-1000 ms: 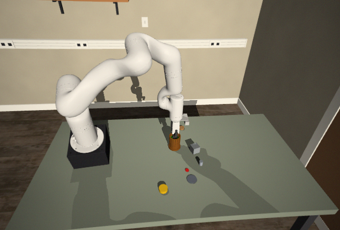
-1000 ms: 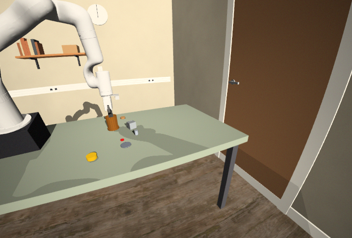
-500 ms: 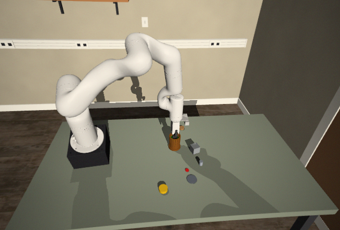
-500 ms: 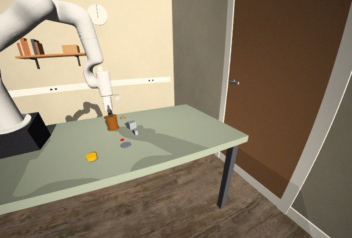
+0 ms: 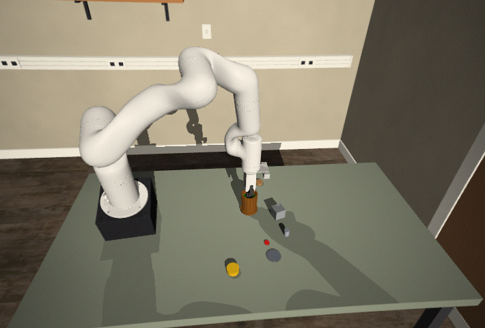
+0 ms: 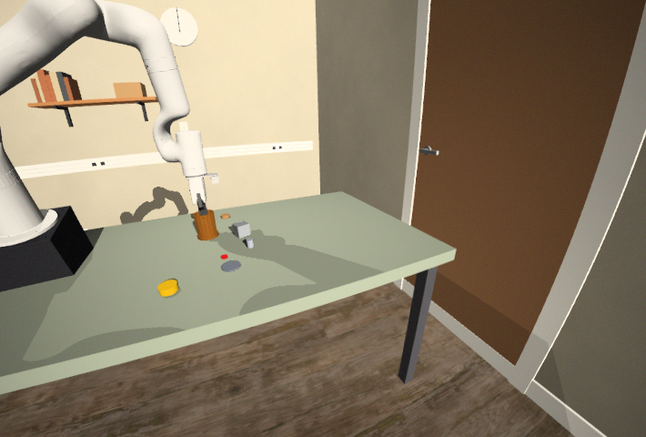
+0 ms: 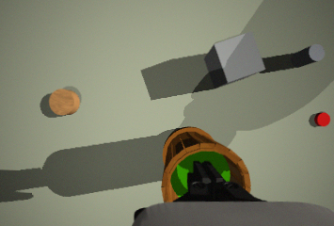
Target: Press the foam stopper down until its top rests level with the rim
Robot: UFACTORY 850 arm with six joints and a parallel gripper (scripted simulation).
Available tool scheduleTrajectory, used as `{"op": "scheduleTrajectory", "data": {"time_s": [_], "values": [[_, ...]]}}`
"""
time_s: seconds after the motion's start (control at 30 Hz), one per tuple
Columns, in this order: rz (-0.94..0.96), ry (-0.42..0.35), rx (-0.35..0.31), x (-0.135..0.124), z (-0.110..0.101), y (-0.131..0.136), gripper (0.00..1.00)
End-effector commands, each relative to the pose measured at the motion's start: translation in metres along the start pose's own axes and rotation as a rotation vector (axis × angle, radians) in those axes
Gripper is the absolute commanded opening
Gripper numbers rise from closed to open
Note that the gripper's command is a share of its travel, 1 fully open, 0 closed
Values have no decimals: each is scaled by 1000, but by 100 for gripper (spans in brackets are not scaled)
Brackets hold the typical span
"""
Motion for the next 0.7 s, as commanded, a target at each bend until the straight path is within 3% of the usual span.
{"op": "scheduleTrajectory", "data": {"time_s": [0.0,0.67], "values": [[0,2,1,1,-1,0,0],[0,2,0,1,-5,0,0]]}}
Point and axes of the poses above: the point where the finger pads meet when closed, its own z axis out along the fingers, its own y axis across the jaws, x = y × z, the point moved 2 cm from there along -z, back along the fingers, and after that the axes turned 6 degrees about z, right-handed, at the moved point
